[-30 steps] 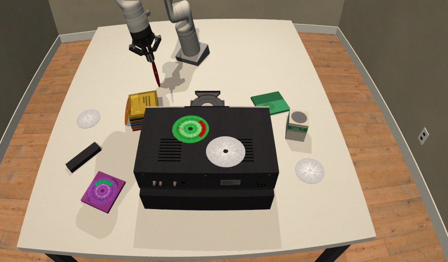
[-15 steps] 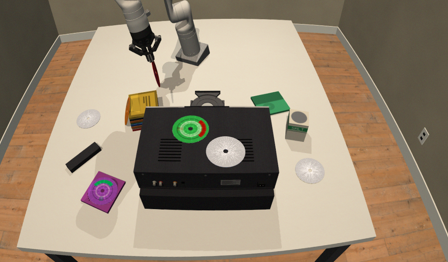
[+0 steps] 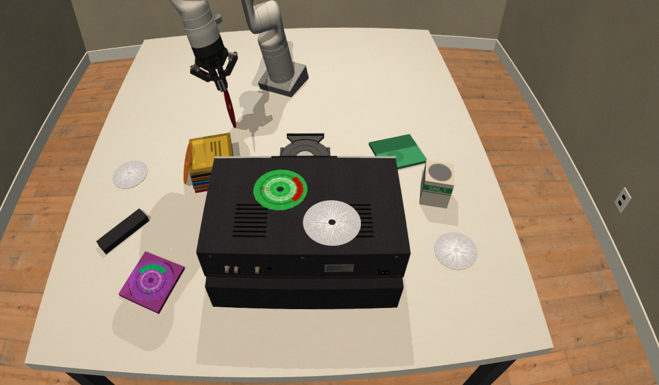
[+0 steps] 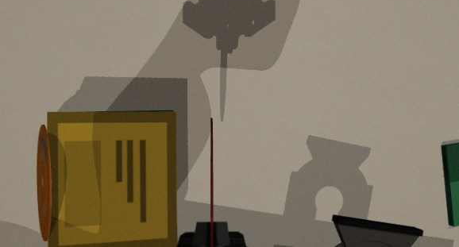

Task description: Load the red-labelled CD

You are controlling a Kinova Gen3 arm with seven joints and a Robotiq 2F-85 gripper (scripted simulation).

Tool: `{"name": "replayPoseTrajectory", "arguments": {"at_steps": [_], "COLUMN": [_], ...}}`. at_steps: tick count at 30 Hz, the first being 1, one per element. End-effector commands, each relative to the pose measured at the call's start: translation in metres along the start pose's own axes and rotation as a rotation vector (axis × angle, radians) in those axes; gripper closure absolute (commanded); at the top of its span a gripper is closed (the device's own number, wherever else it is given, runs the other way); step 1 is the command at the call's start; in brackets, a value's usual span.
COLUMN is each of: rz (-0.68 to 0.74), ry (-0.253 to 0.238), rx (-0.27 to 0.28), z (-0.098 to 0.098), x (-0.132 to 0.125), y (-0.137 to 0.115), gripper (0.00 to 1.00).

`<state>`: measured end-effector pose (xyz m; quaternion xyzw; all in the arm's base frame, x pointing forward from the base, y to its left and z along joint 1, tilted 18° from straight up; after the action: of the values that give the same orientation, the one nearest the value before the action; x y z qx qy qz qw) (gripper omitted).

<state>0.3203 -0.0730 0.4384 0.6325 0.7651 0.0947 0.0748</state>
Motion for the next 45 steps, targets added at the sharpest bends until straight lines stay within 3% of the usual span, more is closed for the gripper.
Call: {"name": "replayPoseTrajectory", "arguments": {"at_steps": [1, 45], "rz": [0.005, 0.2], "ry": [-0.005, -0.006], "rx": [-0.005, -0.04], "z": [-0.001, 0.006], "x": [0.001, 0.04], "y": [0.001, 0.021], "gripper": [0.89, 0.89]}}
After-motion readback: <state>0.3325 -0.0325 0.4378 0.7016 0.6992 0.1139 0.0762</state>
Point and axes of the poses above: the point where the finger pads meet when closed, its own z axis out along the fingers, its own x axis across the jaws, y = z × x, the point moved 7 cm from there along -z, back along the fingers, and after that the axes turned 3 degrees about z, right-handed, at the moved point
